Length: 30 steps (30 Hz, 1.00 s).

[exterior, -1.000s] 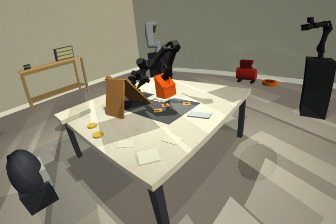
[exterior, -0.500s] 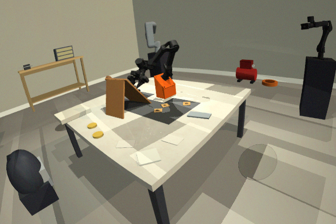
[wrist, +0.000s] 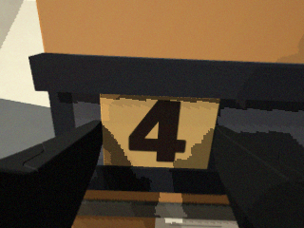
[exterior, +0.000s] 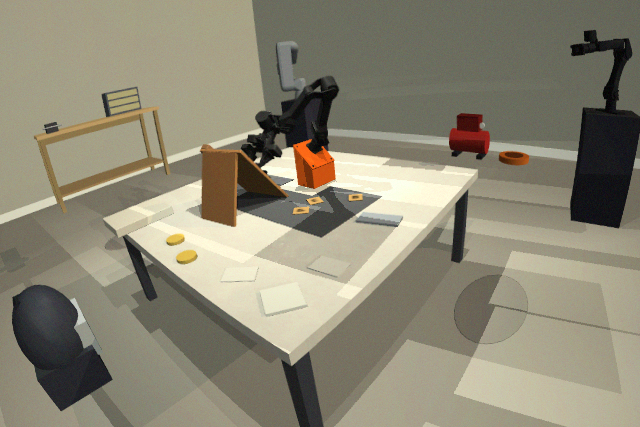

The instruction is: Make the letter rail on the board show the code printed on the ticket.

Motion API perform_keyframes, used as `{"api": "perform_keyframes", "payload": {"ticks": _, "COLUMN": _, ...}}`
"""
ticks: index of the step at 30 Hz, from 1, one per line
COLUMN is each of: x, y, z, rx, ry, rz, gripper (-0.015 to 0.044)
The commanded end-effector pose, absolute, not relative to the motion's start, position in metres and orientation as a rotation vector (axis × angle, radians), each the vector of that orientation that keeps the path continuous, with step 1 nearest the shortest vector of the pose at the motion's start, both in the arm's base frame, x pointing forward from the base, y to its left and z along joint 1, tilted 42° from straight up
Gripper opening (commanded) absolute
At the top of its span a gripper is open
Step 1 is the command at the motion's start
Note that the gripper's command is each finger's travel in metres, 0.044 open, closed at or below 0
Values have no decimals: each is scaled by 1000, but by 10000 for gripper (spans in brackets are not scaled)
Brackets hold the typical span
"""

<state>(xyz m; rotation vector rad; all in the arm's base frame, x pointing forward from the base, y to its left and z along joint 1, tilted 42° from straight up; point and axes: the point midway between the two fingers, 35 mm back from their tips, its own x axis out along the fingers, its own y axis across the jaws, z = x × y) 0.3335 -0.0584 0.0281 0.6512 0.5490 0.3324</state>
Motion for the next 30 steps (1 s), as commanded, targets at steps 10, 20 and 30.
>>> {"api": "perform_keyframes", "payload": {"ticks": 10, "x": 335, "y": -64, "z": 23, "rx": 649, "ry": 548, "rz": 337, "gripper": 0}}
{"api": "perform_keyframes", "payload": {"ticks": 20, "x": 336, "y": -68, "z": 20, "rx": 649, "ry": 548, "rz": 337, "gripper": 0}}
{"api": "perform_keyframes", "payload": {"ticks": 30, "x": 336, "y": -72, "z": 16, "rx": 649, "ry": 548, "rz": 337, "gripper": 0}}
